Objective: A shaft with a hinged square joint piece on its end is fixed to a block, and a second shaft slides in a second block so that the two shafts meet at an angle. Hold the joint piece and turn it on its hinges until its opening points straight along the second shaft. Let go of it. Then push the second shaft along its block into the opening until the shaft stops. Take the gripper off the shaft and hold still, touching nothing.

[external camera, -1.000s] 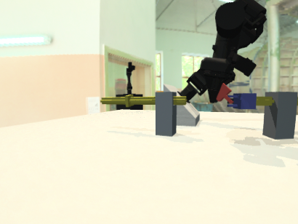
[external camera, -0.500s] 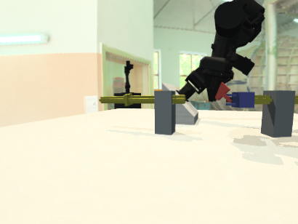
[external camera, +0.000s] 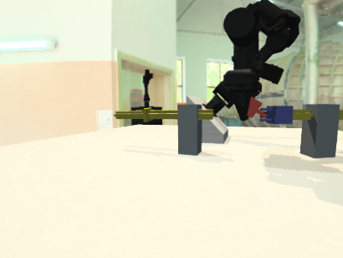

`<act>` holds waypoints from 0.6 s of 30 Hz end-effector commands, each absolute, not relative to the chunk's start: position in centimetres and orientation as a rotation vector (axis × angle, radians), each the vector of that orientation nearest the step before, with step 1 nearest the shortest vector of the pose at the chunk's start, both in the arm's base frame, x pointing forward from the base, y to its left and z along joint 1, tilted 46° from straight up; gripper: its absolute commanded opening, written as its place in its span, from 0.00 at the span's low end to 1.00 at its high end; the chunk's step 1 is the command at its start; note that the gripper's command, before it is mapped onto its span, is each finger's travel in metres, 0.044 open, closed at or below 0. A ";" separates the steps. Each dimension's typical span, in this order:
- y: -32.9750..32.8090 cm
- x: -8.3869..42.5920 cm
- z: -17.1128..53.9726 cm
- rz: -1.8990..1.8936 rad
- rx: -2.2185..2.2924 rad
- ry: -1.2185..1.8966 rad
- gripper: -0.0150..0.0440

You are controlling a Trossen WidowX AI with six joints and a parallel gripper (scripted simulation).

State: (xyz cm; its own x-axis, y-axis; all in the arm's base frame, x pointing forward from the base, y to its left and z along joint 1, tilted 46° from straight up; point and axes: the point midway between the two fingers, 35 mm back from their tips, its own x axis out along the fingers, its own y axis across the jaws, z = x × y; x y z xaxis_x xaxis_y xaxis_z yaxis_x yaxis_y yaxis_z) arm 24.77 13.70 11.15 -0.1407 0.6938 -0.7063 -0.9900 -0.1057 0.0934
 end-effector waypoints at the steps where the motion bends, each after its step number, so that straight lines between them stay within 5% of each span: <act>1: 13.8 24.8 10.8 1.637 -0.549 0.605 0.25; 18: 14.3 24.9 10.0 1.698 -0.404 0.417 0.25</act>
State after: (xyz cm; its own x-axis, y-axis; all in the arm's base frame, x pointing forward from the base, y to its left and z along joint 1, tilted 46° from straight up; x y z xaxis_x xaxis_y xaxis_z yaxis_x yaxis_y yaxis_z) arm 24.92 14.25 10.07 -0.1578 0.8503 -0.5021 -0.9869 -0.1526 0.0518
